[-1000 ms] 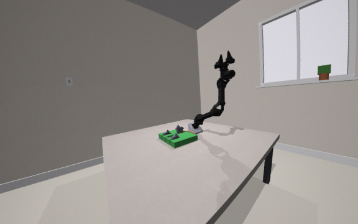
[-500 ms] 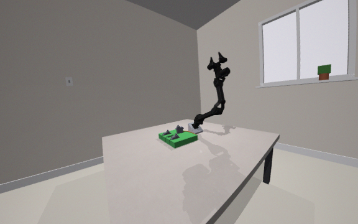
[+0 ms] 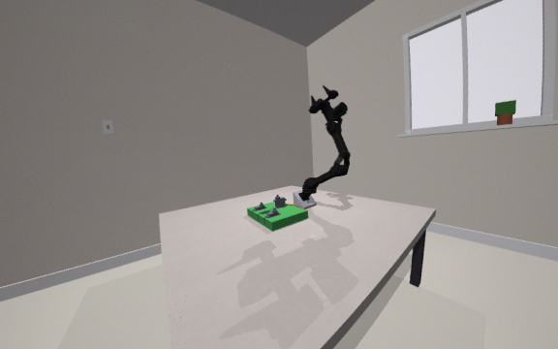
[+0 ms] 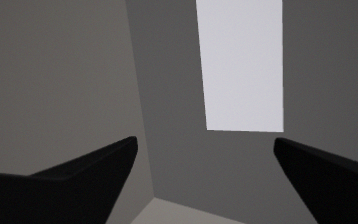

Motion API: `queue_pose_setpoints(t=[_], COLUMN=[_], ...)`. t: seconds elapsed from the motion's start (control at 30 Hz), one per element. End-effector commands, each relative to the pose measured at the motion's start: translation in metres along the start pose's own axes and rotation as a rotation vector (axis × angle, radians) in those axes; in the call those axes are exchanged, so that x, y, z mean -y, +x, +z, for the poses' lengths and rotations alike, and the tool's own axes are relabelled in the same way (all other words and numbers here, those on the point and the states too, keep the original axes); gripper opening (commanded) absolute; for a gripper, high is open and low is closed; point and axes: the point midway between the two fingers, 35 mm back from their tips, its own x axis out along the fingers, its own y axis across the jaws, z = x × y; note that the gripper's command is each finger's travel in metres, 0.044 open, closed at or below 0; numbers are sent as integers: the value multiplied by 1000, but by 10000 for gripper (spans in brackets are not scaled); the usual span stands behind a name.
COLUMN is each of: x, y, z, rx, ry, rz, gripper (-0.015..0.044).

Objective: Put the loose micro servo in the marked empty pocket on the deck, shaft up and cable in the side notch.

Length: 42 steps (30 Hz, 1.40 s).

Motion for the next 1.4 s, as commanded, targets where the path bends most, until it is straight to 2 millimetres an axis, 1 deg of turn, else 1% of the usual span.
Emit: queue_pose_setpoints(t=[0.0, 0.27, 0.37, 0.57, 0.7, 0.87, 1.03, 1.2, 1.37], x=[-31, -95, -110, -154, -183, -220, -254, -284, -312], y=[8, 17, 17, 14, 8, -6, -24, -45, -72], z=[9, 35, 46, 69, 86, 110, 134, 156, 178], rx=[33, 93, 117, 147, 165, 186, 195, 195, 184], ry=[79, 238, 272, 373, 430, 507, 577, 634, 680], rz=[91, 289, 339, 490, 600, 752, 907, 1065, 1229], gripper=[440, 440, 440, 440, 440, 440, 440, 440, 440])
